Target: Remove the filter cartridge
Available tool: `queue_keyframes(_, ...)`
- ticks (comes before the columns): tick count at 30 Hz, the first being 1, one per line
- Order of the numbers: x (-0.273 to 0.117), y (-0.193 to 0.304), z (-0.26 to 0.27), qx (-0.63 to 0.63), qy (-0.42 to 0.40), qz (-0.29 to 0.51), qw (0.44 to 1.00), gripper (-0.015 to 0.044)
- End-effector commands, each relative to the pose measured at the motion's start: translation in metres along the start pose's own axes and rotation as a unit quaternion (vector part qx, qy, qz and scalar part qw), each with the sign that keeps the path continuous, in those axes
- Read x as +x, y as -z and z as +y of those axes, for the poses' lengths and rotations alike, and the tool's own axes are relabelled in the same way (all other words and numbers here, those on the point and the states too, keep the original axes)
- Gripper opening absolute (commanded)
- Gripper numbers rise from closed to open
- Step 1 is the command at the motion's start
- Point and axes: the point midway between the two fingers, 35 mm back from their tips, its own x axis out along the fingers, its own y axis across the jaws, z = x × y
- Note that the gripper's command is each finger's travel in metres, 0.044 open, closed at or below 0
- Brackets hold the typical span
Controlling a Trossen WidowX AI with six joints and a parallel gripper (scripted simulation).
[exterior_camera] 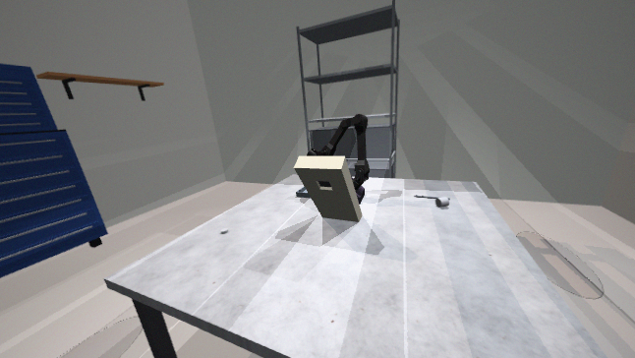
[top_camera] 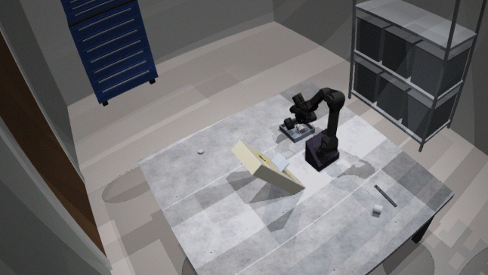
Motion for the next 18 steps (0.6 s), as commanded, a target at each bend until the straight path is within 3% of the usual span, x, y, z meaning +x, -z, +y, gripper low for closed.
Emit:
queue_keyframes(1, 0.0, 0.0, 0.0, 0.0, 0.0, 0.0, 1.0, 0.044)
queue_keyframes(4, -0.009, -0.007, 0.0, 0.0, 0.0, 0.0, 1.0, 0.044)
queue_keyframes(8, -0.059, -0.033, 0.0, 0.0, 0.0, 0.0, 1.0, 0.044)
queue_keyframes(18, -0.05, -0.032, -0.001, -0.001, 0.002, -0.007, 1.0, 0.044)
